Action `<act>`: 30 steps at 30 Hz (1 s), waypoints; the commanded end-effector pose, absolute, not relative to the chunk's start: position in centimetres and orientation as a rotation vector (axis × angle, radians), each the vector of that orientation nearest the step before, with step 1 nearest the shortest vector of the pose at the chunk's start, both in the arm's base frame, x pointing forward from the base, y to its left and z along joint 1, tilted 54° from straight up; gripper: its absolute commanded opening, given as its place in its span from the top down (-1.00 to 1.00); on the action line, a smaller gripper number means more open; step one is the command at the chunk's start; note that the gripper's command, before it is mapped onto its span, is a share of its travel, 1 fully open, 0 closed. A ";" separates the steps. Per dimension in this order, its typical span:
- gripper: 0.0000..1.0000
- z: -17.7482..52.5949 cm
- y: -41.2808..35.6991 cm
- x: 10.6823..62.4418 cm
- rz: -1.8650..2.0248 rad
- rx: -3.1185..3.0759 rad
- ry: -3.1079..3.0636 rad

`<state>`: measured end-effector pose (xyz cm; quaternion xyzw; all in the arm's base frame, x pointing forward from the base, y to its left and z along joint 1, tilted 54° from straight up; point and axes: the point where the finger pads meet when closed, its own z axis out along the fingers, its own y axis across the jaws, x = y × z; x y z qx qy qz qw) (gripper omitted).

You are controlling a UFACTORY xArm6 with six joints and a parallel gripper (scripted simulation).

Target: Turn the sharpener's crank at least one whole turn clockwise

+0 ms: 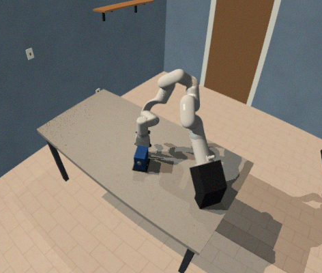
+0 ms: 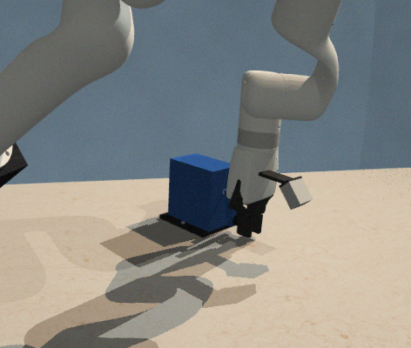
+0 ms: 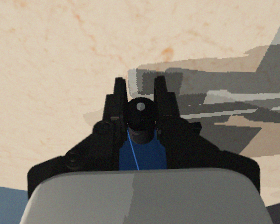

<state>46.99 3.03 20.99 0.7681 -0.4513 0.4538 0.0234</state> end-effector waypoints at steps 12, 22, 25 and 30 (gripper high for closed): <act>1.00 21.0 3.0 47.0 1.408 2.379 -1.397; 1.00 21.0 2.9 46.9 1.408 2.379 -1.397; 1.00 20.8 2.7 46.7 1.408 2.379 -1.397; 1.00 20.5 2.3 46.3 1.408 2.379 -1.397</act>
